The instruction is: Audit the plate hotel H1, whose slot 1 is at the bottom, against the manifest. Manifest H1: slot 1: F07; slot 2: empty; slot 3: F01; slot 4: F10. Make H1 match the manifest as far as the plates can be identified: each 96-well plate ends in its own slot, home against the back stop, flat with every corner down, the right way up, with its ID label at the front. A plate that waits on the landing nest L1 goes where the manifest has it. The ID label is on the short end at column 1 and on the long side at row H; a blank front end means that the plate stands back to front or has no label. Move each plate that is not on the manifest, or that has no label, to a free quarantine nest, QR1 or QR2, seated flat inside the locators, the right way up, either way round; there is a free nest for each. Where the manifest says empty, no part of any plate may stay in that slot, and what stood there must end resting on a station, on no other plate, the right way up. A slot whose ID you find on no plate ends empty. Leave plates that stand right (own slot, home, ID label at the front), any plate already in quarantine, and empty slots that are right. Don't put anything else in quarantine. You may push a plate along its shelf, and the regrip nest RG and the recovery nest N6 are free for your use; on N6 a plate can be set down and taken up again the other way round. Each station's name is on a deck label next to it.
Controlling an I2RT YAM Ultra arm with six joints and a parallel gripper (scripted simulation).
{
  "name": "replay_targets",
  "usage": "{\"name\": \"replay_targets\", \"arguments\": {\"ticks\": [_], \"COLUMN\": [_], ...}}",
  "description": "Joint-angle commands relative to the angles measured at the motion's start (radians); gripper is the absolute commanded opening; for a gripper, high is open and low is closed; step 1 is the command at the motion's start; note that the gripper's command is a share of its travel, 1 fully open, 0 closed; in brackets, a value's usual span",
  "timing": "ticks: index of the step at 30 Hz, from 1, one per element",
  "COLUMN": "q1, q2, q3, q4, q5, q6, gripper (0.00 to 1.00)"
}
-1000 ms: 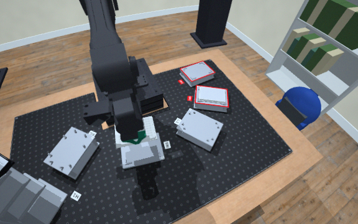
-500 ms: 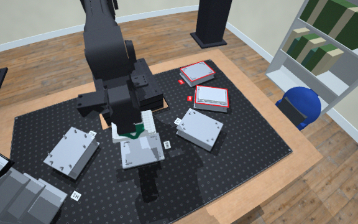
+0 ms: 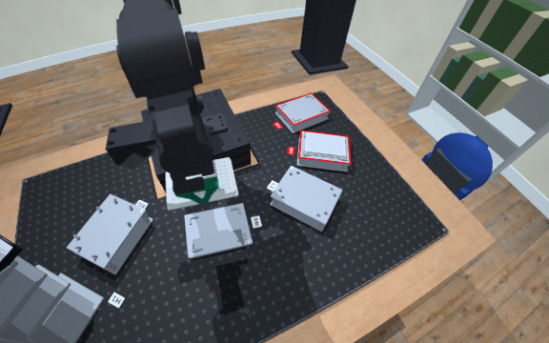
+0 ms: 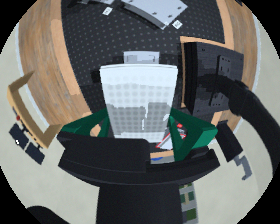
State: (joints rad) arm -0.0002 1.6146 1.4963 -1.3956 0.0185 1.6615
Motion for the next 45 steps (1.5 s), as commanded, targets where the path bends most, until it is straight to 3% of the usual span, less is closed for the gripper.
{"name": "replay_targets", "arguments": {"ticks": [1,28,45], "q1": [0.000,-0.271,-0.433], "q2": [-0.005,0.044,0.084], "q3": [0.026,0.085,0.133], "q4": [-0.038,-0.045,-0.052], "q5": [0.002,-0.010,-0.017], "q6": [0.002,-0.639,-0.953], "gripper": [0.86,0.86,0.86]}}
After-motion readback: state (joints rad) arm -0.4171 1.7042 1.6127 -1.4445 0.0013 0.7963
